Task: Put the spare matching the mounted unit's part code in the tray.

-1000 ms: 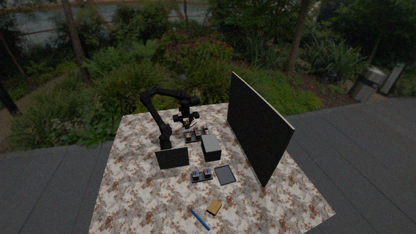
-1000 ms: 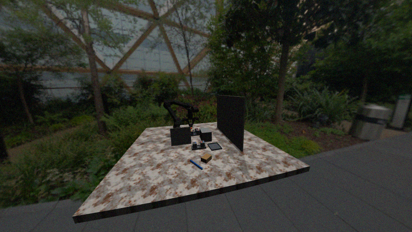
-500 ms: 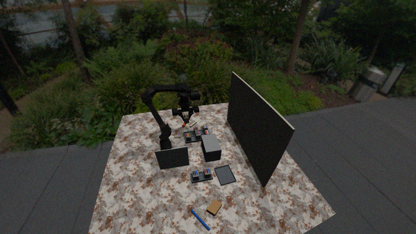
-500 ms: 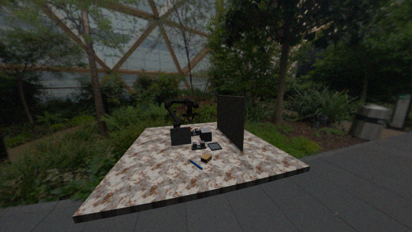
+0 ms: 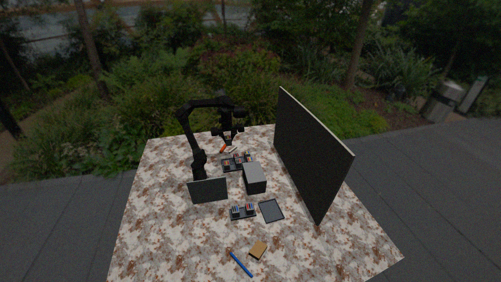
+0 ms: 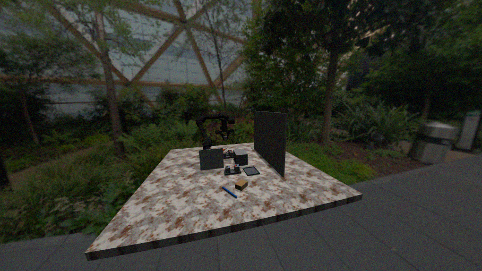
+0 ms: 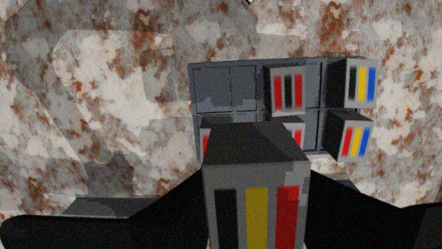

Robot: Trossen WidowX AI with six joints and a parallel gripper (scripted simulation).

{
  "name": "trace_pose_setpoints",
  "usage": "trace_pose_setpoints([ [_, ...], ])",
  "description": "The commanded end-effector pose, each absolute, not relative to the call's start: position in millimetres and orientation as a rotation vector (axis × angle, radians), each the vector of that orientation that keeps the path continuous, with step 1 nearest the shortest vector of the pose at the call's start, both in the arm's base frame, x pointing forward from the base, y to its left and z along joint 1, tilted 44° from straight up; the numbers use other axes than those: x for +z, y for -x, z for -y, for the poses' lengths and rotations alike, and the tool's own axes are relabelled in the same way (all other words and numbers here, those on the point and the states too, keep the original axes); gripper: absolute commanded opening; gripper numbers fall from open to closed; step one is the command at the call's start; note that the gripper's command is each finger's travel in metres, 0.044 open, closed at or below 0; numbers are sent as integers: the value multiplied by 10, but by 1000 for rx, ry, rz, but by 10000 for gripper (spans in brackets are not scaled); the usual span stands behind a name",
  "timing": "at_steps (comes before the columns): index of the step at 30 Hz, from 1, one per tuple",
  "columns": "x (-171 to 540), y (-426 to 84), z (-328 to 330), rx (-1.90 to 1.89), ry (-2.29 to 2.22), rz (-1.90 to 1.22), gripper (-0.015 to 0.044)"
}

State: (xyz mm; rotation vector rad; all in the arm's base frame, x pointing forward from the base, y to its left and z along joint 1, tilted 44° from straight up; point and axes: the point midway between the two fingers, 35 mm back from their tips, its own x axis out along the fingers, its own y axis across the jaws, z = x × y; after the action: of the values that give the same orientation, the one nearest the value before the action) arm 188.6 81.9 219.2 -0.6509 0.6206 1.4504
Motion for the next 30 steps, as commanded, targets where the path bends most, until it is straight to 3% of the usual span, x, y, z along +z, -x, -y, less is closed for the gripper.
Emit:
trace_pose_setpoints([
  [1, 2158, -2057, -718, 1446, 663, -627, 0],
  [30, 1561, -2992, 241, 1417, 687, -677, 0],
])
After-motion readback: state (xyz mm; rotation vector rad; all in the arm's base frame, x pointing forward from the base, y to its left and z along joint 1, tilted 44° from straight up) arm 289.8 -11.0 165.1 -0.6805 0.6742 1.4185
